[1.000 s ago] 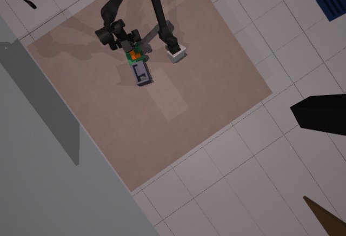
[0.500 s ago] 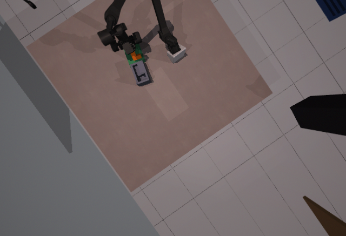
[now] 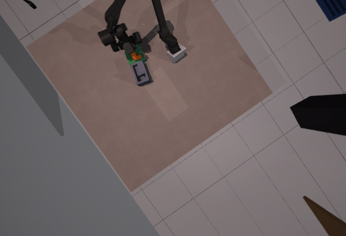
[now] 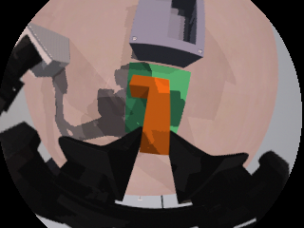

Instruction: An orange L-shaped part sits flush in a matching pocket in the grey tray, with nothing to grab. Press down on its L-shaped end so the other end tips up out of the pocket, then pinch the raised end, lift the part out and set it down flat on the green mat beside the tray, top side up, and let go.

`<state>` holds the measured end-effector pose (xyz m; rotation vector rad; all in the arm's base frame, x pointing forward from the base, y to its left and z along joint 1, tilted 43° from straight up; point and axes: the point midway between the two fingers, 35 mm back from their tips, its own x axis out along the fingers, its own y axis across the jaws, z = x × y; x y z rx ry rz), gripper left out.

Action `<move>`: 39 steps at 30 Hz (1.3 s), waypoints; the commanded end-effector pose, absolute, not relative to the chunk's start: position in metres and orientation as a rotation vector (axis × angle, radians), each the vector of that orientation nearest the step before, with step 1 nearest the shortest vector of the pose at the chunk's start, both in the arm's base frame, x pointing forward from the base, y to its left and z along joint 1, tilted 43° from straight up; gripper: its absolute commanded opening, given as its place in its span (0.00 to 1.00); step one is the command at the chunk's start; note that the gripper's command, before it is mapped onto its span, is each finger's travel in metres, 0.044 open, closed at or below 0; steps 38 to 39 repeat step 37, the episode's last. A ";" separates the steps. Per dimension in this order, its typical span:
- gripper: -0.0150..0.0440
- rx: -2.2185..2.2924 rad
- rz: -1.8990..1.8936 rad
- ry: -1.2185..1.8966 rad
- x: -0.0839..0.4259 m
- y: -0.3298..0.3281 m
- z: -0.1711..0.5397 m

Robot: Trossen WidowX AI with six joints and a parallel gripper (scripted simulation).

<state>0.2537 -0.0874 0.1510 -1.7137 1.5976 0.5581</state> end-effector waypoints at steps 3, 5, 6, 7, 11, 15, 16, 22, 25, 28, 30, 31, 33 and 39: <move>0.74 -1.712 0.560 1.596 0.254 -0.083 0.155; 0.83 -1.709 0.564 1.594 0.254 -0.072 0.165; 0.88 -1.708 0.566 1.593 0.253 -0.066 0.172; 0.92 -1.707 0.568 1.592 0.252 -0.058 0.180; 0.93 -1.711 0.566 1.594 0.242 -0.029 0.214; 0.93 -1.712 0.566 1.595 0.242 -0.027 0.216; 0.93 -1.715 0.564 1.579 0.245 -0.030 0.212; 0.93 -1.715 0.564 1.579 0.245 -0.030 0.212; 0.93 -1.715 0.564 1.579 0.245 -0.030 0.212; 0.93 -1.715 0.564 1.579 0.245 -0.030 0.212; 0.93 -1.715 0.564 1.579 0.245 -0.030 0.212; 0.93 -1.715 0.564 1.579 0.245 -0.030 0.212; 0.93 -1.715 0.564 1.579 0.245 -0.030 0.212; 0.93 -1.715 0.564 1.579 0.245 -0.030 0.212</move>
